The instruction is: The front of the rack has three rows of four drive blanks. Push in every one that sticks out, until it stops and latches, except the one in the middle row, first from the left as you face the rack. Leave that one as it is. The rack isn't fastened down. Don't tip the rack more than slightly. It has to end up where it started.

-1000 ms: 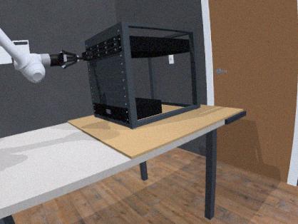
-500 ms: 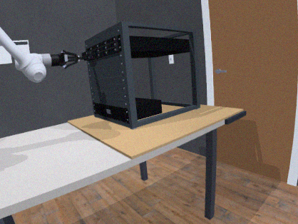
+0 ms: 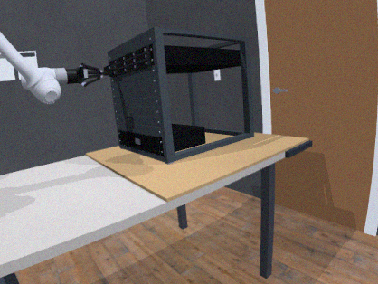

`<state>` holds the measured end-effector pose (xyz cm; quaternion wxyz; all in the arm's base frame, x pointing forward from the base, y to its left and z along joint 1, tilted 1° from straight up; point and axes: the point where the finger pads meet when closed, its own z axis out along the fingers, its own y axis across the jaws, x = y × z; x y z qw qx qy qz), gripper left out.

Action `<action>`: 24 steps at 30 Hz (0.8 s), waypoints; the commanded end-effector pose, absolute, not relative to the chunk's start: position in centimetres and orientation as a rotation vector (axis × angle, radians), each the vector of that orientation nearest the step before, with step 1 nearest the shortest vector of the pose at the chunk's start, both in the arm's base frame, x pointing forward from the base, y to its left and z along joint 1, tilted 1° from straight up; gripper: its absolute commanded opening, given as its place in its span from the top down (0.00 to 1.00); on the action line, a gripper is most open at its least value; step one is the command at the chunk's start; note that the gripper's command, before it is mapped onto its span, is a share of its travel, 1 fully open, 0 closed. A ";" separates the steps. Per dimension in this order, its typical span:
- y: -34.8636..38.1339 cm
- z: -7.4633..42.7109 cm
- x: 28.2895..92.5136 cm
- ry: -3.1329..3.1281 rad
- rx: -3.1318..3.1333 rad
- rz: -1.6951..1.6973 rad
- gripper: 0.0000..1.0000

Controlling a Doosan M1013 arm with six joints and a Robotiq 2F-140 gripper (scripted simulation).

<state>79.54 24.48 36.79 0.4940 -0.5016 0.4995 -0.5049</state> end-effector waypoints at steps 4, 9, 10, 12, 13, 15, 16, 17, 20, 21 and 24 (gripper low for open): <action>24.5 36.9 79.6 1.210 -1.215 -1.225 0.90; 24.5 36.9 79.8 1.210 -1.215 -1.225 0.90; 24.5 36.9 79.8 1.210 -1.215 -1.225 0.90; 24.5 36.9 79.8 1.210 -1.215 -1.225 0.90; 24.5 36.9 79.8 1.210 -1.215 -1.225 0.90; 24.5 36.9 79.8 1.210 -1.215 -1.225 0.90; 24.5 36.9 79.8 1.210 -1.215 -1.225 0.90; 24.5 36.9 79.8 1.210 -1.215 -1.225 0.90; 24.5 36.9 79.9 1.210 -1.215 -1.225 0.90; 24.5 36.9 79.9 1.210 -1.215 -1.225 0.90; 24.5 36.9 80.0 1.210 -1.215 -1.225 0.90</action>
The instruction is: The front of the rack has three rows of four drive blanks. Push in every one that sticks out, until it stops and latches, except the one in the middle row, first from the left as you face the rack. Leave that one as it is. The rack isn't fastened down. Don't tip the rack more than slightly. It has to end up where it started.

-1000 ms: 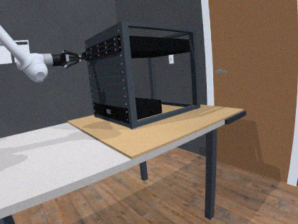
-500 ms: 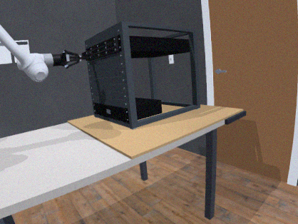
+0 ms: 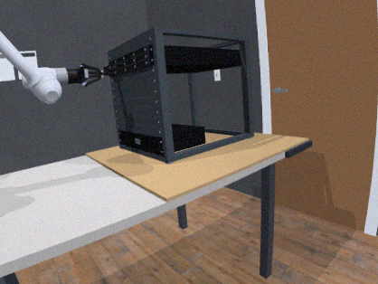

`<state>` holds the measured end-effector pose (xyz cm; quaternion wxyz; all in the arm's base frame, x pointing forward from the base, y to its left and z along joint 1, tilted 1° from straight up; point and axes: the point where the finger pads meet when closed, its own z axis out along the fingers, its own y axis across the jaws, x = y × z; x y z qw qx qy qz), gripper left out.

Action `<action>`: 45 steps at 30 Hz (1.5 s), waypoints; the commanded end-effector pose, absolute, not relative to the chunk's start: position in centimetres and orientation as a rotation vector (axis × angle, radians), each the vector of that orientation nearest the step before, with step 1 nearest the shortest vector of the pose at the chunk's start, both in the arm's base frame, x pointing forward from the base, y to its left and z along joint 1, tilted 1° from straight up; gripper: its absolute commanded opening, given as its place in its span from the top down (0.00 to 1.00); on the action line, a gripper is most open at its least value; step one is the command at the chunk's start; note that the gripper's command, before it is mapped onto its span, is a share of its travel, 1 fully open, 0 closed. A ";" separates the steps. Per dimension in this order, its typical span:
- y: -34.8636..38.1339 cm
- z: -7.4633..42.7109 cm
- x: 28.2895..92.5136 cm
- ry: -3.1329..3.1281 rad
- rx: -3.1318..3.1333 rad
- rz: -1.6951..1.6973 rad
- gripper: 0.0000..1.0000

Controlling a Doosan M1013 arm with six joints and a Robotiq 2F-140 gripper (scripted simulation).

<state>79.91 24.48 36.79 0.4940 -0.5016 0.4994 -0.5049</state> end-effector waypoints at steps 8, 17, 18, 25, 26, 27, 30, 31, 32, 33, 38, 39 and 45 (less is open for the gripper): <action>24.5 36.9 80.1 1.210 -1.215 -1.225 0.90; 24.5 36.9 80.3 1.210 -1.215 -1.225 0.90; 24.5 36.9 80.4 1.210 -1.215 -1.225 0.90; 24.5 36.9 80.4 1.210 -1.215 -1.225 0.90; 24.5 36.9 80.4 1.210 -1.215 -1.225 0.90; 24.5 36.9 80.4 1.210 -1.215 -1.225 0.90; 24.5 36.9 80.5 1.210 -1.215 -1.225 0.90; 24.5 36.9 80.5 1.210 -1.215 -1.225 0.90; 24.5 36.9 80.5 1.210 -1.215 -1.225 0.90; 24.5 36.9 80.6 1.210 -1.215 -1.225 0.90; 24.5 36.9 80.7 1.210 -1.215 -1.225 0.90; 24.5 36.9 80.7 1.210 -1.215 -1.225 0.90; 24.5 36.9 80.7 1.210 -1.215 -1.225 0.90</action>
